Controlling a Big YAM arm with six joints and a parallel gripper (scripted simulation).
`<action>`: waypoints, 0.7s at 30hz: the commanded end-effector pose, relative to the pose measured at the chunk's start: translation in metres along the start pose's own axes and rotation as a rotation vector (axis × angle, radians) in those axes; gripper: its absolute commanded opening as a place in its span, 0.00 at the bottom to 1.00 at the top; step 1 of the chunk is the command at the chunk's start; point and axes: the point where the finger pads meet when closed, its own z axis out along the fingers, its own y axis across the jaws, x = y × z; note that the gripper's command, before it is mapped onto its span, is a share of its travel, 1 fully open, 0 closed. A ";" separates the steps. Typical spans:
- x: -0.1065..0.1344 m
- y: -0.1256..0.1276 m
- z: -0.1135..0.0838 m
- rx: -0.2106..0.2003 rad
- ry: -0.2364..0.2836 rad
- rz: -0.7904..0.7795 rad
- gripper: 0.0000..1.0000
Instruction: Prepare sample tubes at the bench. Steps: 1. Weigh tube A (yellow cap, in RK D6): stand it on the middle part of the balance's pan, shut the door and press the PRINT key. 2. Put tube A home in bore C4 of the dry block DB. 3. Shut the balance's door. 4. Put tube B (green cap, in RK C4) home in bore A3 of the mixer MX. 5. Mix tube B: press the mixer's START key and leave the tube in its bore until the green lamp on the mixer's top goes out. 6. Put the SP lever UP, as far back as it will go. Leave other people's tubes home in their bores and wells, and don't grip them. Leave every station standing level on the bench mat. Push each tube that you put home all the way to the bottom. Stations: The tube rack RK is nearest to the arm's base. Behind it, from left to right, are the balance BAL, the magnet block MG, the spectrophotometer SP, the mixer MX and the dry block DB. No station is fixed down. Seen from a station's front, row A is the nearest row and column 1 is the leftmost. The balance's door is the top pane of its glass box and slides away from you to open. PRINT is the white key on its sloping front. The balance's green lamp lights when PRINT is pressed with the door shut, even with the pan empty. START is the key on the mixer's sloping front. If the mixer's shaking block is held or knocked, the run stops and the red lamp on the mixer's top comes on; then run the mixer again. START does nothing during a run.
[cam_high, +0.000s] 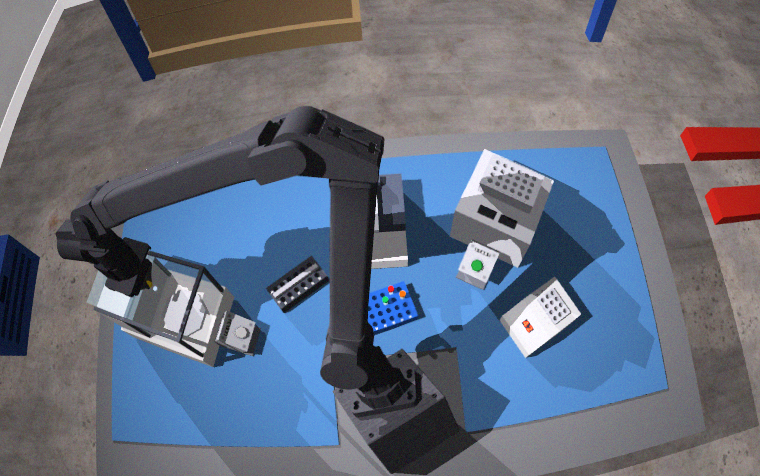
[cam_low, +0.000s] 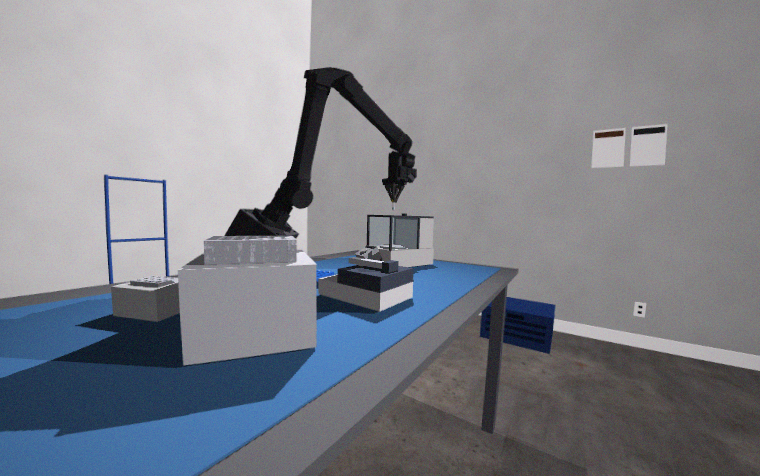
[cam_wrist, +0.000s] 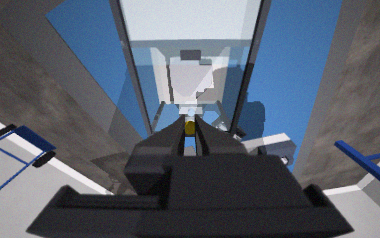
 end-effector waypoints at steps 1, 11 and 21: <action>-0.009 -0.003 -0.010 -0.005 -0.024 0.009 0.09; -0.009 -0.003 -0.010 -0.005 -0.024 0.009 0.09; -0.001 -0.002 0.021 0.003 0.009 -0.005 0.09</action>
